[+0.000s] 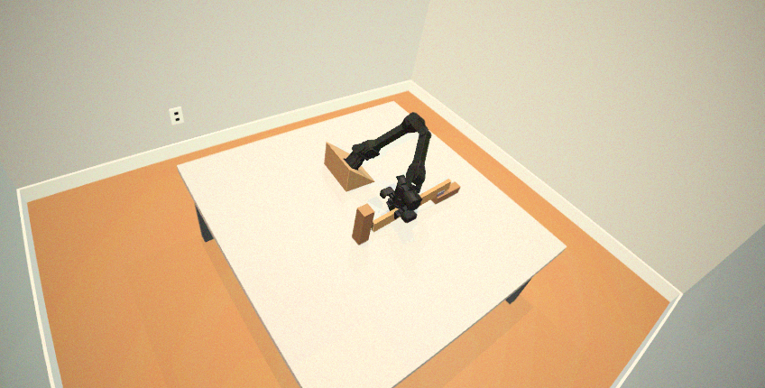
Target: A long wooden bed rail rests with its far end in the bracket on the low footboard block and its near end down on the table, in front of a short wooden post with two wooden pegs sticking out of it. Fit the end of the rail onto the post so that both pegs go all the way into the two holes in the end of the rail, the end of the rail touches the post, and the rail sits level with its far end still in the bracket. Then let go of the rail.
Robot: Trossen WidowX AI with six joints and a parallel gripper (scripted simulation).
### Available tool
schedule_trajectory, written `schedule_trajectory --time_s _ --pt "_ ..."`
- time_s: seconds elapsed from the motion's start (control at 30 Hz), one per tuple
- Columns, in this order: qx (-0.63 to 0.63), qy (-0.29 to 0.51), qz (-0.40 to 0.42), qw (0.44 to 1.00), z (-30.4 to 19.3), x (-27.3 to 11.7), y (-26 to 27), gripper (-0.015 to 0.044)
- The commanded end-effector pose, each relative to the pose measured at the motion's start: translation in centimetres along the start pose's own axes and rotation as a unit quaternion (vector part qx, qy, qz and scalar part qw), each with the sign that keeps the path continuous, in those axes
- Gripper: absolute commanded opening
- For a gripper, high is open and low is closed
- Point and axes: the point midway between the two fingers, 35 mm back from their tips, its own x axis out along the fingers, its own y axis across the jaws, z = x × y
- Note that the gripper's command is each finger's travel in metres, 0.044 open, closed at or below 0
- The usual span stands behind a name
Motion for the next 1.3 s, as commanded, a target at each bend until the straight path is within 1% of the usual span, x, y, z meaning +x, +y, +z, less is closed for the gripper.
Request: schedule_trajectory --time_s 0.0,1.27 --pt "-0.003 -0.003 -0.006 1.0 0.0 -0.5 -0.4 0.0" --pt "-0.003 -0.002 -0.006 1.0 0.0 -2.4 -0.8 0.0"
